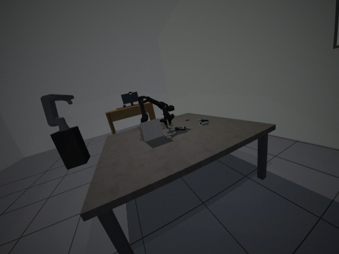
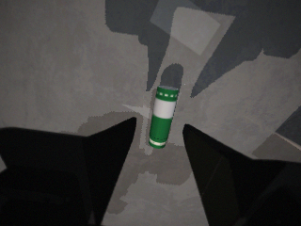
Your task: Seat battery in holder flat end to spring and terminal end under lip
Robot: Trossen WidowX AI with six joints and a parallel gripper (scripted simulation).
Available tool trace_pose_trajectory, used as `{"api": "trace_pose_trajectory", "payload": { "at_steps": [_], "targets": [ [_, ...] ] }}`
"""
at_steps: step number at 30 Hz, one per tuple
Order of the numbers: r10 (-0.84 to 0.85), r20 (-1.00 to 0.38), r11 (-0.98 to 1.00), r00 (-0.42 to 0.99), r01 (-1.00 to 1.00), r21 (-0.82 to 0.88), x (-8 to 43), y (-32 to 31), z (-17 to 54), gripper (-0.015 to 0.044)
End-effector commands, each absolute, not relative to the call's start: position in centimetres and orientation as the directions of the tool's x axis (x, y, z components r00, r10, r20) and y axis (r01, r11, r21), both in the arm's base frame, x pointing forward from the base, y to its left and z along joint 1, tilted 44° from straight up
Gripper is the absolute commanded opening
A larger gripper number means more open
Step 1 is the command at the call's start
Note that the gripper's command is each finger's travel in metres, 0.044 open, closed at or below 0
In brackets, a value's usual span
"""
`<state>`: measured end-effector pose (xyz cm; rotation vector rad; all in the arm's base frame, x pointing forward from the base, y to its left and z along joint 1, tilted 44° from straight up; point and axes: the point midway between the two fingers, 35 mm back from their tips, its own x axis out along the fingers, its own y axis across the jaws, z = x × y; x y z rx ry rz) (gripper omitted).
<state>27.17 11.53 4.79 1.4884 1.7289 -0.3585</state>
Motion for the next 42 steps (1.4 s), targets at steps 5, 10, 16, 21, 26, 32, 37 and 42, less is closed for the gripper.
{"api": "trace_pose_trajectory", "payload": {
  "at_steps": [5, 10, 16, 21, 26, 32, 37, 42],
  "targets": [
    [0.694, -0.719, 0.259, 0.017, 0.927, 0.272, 27.0, 12.3, 3.7, 0.0234],
    [0.695, -0.718, 0.259, 0.017, 0.927, 0.272, 27.0, 12.9, 3.2, 0.0234],
    [0.696, -0.718, 0.258, 0.017, 0.927, 0.272, 26.9, 13.2, 2.9, 0.0181],
    [0.696, -0.718, 0.258, 0.017, 0.927, 0.272, 26.9, 13.2, 2.9, 0.0109],
    [0.696, -0.718, 0.258, 0.017, 0.927, 0.272, 26.9, 13.2, 2.9, 0.0075],
    [0.694, -0.72, 0.259, 0.017, 0.927, 0.271, 27.0, 11.7, 4.4, 0.0072],
    [0.694, -0.719, 0.259, 0.017, 0.927, 0.272, 26.9, 9.7, 6.5, 0.0072],
    [0.691, -0.723, 0.275, 0.018, 0.918, 0.286, 27.5, 9.0, 6.1, 0.0072]
  ]
}}
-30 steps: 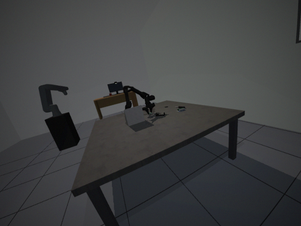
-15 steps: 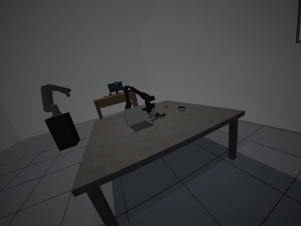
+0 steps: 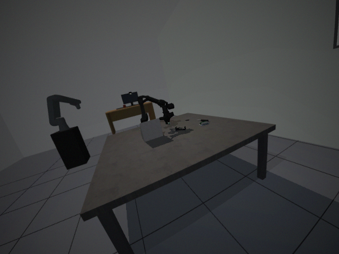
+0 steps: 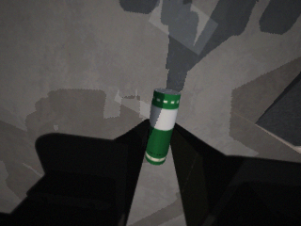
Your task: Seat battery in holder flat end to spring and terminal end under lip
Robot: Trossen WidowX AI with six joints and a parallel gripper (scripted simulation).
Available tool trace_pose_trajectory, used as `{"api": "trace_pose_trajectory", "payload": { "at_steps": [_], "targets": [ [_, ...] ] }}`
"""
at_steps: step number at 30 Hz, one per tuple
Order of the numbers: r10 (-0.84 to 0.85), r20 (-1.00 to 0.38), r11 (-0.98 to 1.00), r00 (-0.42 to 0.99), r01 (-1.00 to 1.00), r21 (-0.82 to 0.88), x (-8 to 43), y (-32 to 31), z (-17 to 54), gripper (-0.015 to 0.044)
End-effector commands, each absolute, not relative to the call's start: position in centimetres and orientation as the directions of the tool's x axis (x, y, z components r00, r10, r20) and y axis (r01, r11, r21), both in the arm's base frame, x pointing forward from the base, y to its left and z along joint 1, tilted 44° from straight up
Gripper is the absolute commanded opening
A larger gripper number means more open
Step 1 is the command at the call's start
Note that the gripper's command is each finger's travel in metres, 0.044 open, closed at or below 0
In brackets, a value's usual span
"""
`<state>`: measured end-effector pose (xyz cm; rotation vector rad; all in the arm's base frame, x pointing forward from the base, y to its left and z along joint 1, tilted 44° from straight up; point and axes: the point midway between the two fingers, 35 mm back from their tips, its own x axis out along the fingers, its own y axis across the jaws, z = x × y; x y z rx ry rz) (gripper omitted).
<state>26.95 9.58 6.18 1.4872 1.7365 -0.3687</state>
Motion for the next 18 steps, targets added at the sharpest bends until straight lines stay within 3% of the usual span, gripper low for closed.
{"api": "trace_pose_trajectory", "payload": {
  "at_steps": [1, 18],
  "targets": [
    [0.689, -0.725, 0.286, 0.019, 0.912, 0.295, 27.9, 8.5, 5.8, 0.0072],
    [0.675, -0.738, 0.454, 0.016, 0.779, 0.432, 32.5, -1.2, -0.7, 0.0072]
  ]
}}
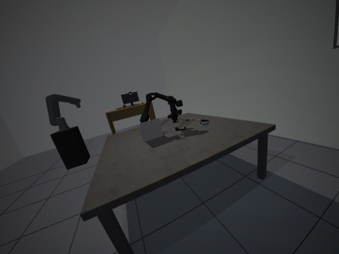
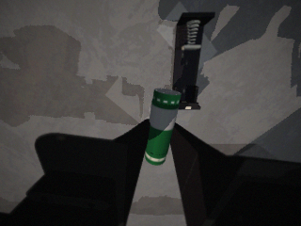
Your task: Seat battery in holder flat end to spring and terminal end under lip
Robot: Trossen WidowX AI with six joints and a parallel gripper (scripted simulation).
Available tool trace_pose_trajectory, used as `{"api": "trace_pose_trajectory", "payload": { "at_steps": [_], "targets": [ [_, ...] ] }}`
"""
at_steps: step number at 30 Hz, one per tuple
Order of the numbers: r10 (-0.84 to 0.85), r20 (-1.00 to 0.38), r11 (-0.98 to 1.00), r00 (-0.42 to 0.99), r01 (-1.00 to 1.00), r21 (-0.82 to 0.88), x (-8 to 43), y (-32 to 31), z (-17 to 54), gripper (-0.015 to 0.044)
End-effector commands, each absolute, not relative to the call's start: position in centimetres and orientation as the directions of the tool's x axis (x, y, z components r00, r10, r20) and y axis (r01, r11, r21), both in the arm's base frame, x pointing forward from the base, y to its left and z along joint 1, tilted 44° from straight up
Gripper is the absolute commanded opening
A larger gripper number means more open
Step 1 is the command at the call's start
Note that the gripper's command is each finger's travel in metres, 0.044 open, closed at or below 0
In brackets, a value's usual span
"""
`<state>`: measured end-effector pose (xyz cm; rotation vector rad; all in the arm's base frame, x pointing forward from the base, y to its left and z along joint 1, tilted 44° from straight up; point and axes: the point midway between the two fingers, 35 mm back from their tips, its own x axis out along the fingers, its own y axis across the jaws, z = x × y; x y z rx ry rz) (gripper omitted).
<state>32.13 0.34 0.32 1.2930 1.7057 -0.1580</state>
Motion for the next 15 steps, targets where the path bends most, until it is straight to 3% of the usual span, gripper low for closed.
{"api": "trace_pose_trajectory", "payload": {
  "at_steps": [1, 7, 15],
  "targets": [
    [0.676, -0.737, 0.463, 0.015, 0.769, 0.44, 32.6, -1.8, -1.1, 0.0072],
    [0.682, -0.731, 0.51, 0.009, 0.711, 0.484, 32.9, -4.8, -3.5, 0.0072],
    [0.718, -0.694, 0.515, -0.046, 0.705, 0.487, 32.8, -4.0, -4.3, 0.0072]
  ]
}}
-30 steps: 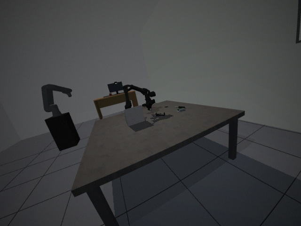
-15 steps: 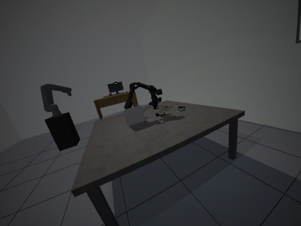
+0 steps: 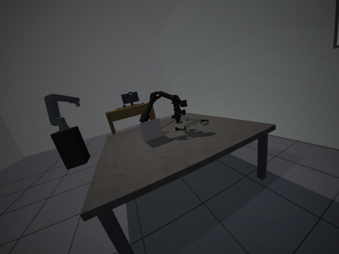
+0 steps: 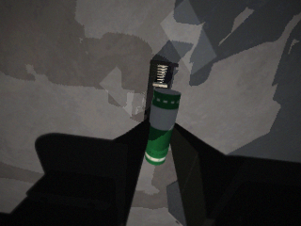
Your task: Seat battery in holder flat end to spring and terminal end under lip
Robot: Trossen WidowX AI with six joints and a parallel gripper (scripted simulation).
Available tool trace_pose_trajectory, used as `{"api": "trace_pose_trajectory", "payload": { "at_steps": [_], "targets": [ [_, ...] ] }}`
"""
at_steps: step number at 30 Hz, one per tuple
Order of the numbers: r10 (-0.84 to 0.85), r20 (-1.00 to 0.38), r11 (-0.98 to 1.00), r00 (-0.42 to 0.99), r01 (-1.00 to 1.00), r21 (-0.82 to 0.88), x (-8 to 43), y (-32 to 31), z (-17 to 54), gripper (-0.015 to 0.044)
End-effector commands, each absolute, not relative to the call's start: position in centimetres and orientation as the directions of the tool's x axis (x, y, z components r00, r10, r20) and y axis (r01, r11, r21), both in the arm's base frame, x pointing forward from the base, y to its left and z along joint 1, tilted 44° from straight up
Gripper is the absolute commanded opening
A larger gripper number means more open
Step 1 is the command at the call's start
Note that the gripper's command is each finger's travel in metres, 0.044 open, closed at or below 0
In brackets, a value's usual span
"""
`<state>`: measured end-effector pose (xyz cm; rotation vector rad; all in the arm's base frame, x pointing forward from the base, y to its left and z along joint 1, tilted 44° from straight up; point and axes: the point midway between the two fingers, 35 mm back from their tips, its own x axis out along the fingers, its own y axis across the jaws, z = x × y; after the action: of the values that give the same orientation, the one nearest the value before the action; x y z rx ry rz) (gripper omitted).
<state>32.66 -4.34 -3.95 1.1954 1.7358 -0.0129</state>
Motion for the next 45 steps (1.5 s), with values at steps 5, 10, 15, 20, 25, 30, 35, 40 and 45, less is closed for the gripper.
{"api": "trace_pose_trajectory", "payload": {
  "at_steps": [5, 10, 15, 20, 25, 30, 35, 40, 45],
  "targets": [
    [0.754, -0.648, 0.517, -0.106, 0.705, 0.486, 32.6, -2.9, -5.0, 0.0072],
    [0.782, -0.6, 0.52, -0.166, 0.706, 0.481, 32.4, -1.9, -5.7, 0.0072],
    [0.789, -0.585, 0.523, -0.188, 0.705, 0.479, 32.4, -1.6, -5.9, 0.0072],
    [0.795, -0.57, 0.527, -0.206, 0.7, 0.481, 32.5, -1.5, -6.1, 0.0072],
    [0.801, -0.554, 0.531, -0.226, 0.696, 0.484, 32.6, -1.4, -6.3, 0.0072],
    [0.807, -0.538, 0.534, -0.244, 0.691, 0.487, 32.7, -1.4, -6.5, 0.0072],
    [0.812, -0.521, 0.537, -0.263, 0.686, 0.491, 32.8, -1.3, -6.6, 0.0072],
    [0.818, -0.503, 0.538, -0.28, 0.682, 0.495, 32.9, -1.2, -6.8, 0.0072],
    [0.823, -0.485, 0.539, -0.297, 0.678, 0.499, 32.9, -1.2, -7.0, 0.0072]
  ]
}}
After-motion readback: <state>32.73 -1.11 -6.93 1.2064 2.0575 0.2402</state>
